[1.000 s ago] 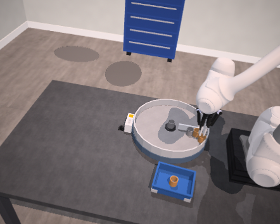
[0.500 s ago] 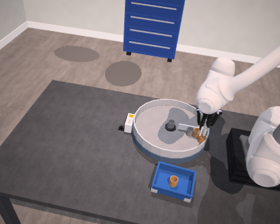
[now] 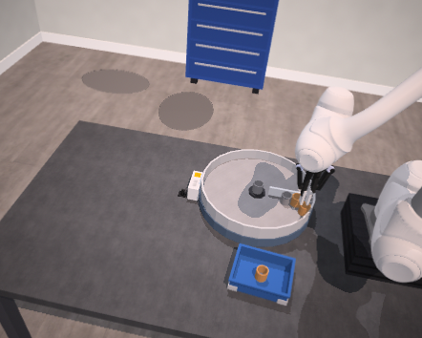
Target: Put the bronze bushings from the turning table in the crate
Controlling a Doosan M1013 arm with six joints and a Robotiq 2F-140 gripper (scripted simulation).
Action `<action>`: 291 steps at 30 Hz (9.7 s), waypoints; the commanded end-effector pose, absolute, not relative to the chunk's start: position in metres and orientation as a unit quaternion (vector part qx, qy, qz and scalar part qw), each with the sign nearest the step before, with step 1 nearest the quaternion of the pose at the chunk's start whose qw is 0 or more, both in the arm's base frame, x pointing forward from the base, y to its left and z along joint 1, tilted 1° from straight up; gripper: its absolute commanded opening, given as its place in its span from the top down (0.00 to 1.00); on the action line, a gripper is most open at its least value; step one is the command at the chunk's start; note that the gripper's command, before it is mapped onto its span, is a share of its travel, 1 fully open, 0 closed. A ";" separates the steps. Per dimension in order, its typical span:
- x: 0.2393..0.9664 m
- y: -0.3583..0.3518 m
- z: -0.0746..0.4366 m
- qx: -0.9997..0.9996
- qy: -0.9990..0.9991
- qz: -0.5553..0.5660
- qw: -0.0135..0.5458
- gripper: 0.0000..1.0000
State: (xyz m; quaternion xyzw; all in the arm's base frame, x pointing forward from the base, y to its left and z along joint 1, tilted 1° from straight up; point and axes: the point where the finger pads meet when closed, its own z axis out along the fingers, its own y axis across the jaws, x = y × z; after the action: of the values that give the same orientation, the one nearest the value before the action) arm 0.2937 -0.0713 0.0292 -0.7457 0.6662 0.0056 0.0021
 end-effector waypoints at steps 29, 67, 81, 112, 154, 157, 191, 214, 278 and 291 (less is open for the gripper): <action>0.296 -0.072 0.024 -0.747 0.665 0.006 0.000 0.90; 0.297 -0.073 0.025 -0.747 0.665 0.006 0.000 0.90; 0.297 -0.073 0.025 -0.747 0.665 0.006 0.000 0.90; 0.299 -0.073 0.026 -0.747 0.665 0.006 0.000 0.90; 0.299 -0.073 0.018 -0.747 0.665 0.006 0.000 0.90; 0.299 -0.073 0.018 -0.747 0.665 0.006 0.000 0.90; 0.296 -0.072 0.016 -0.747 0.665 0.006 0.000 0.90; 0.296 -0.072 0.016 -0.747 0.665 0.006 0.000 0.90; 0.296 -0.072 0.000 -0.747 0.665 0.006 0.000 1.00; 0.296 -0.072 0.000 -0.747 0.665 0.006 0.000 1.00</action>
State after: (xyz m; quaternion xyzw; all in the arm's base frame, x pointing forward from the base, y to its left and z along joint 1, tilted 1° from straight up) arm 0.2971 -0.0721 0.0027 -0.7462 0.6657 0.0049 0.0020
